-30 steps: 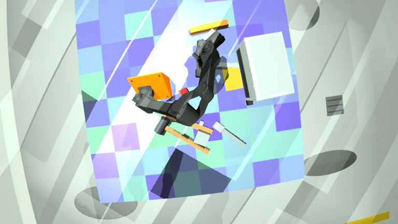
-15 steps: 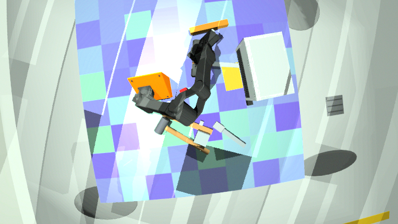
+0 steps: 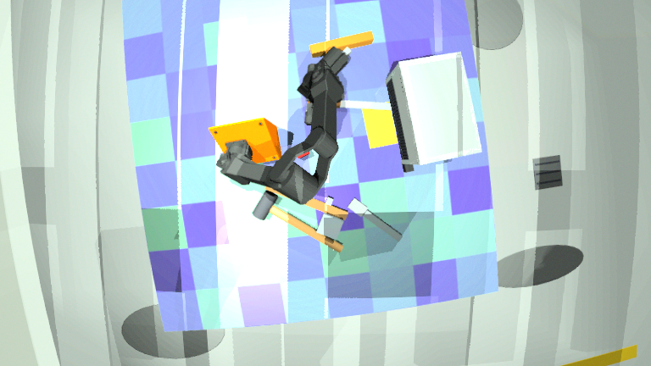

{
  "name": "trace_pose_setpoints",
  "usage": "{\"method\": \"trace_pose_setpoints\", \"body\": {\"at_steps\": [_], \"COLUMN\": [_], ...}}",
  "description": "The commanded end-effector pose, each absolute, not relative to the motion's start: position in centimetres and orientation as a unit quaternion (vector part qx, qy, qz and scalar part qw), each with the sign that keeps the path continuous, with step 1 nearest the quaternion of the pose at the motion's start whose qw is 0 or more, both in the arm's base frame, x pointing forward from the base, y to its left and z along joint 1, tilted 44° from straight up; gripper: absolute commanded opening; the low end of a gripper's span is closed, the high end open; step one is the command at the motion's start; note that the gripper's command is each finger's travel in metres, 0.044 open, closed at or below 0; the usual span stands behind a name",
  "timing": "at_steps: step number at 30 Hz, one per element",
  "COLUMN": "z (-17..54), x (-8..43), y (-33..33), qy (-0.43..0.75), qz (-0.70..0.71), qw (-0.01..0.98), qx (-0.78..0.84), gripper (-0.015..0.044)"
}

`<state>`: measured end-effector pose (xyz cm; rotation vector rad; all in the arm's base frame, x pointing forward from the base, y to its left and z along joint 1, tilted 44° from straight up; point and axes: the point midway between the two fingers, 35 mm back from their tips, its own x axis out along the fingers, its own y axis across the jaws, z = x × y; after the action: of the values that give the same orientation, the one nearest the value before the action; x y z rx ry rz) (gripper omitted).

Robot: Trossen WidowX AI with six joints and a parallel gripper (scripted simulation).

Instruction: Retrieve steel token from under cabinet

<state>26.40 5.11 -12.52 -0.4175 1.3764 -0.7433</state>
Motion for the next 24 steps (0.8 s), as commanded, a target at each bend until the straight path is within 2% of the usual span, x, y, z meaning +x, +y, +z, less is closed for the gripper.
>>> {"method": "trace_pose_setpoints", "body": {"at_steps": [1,24], "z": [-12.7,-13.4], "x": [25.5,22.6], "y": [5.2,6.0], "qy": [0.617,0.617], "qz": [-0.332,-0.331], "qw": [0.688,0.689], "qx": [-0.188,-0.187], "gripper": [0.0,0.0]}}
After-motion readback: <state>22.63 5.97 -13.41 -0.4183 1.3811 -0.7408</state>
